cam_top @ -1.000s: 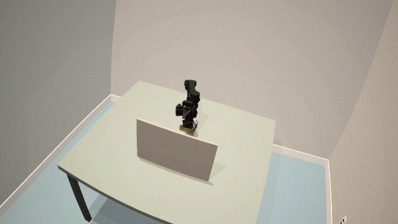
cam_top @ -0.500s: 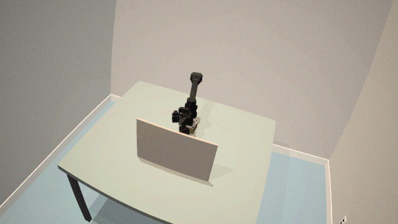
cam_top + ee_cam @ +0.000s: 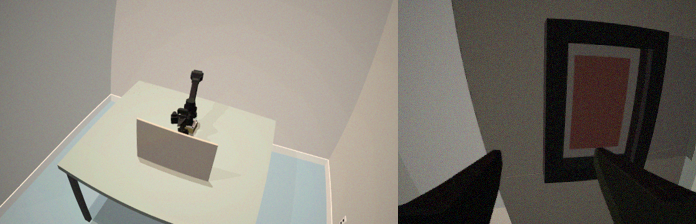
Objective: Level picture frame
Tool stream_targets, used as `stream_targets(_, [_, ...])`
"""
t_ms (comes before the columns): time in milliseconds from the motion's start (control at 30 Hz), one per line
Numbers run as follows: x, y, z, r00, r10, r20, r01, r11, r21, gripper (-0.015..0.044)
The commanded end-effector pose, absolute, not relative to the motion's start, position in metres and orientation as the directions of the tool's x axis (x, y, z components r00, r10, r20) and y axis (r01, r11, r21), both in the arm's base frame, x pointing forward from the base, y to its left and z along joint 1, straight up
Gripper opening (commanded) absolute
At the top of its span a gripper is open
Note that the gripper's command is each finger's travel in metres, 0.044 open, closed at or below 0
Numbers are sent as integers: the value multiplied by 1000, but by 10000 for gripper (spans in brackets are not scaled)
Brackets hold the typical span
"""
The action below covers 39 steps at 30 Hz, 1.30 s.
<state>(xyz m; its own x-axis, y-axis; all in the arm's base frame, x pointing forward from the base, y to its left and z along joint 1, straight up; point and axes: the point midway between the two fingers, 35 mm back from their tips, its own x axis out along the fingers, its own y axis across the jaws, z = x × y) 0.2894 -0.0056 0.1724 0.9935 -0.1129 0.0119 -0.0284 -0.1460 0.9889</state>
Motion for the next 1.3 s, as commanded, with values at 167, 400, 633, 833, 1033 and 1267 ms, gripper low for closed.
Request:
stream_targets(167, [335,-11,166,994,-111,17,-34,-156,987,260])
stream_targets(400, [344,-13,163,994,-111,19,-36,-158,987,260])
stream_targets(633, [344,-13,163,994,-111,19,-36,-158,987,260])
stream_targets(833, [344,-13,163,994,-111,19,-36,-158,987,260])
stream_targets(1033, [352,-13,164,994,-111,19,-37,-158,987,260])
stream_targets(1267, [363,-15,165,994,-111,20,-38,-157,987,260])
